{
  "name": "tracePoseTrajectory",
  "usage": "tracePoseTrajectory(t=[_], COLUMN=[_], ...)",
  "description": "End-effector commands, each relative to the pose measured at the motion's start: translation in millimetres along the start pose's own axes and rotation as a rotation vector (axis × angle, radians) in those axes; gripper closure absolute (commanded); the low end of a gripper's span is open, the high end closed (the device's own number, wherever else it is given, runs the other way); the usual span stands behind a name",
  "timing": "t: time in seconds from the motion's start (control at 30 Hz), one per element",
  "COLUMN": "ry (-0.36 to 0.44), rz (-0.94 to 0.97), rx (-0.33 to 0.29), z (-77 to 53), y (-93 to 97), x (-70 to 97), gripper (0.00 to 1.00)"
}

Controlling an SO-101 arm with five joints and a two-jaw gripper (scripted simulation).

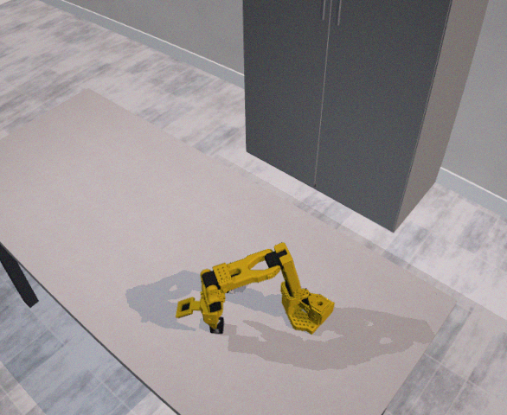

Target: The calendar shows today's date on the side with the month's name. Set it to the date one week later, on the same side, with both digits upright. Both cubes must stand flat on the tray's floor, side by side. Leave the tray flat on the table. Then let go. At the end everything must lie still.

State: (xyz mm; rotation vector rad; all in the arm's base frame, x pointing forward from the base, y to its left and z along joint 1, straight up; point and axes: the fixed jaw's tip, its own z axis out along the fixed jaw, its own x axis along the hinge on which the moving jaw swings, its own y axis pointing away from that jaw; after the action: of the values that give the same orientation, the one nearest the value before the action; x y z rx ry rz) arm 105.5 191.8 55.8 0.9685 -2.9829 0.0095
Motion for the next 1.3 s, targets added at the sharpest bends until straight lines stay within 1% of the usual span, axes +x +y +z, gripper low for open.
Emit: tracePoseTrajectory(t=[0.0,0.3,0.57,0.63,1.1,1.27], ry=[-0.057,-0.057,-0.057,-0.057,-0.057,-0.057], rz=[0.001,0.001,0.001,0.001,0.001,0.001], rx=[-0.026,-0.026,-0.026,-0.026,-0.026,-0.026], z=[-9.1,-7.9,-0.6,-0.6,21.4,25.2], y=[4.7,4.8,5.3,5.3,5.8,5.8], x=[-6.9,-7.1,-8.1,-8.1,-9.3,-9.3], gripper=[0.65,0.65,0.65,0.65,0.65,0.65])
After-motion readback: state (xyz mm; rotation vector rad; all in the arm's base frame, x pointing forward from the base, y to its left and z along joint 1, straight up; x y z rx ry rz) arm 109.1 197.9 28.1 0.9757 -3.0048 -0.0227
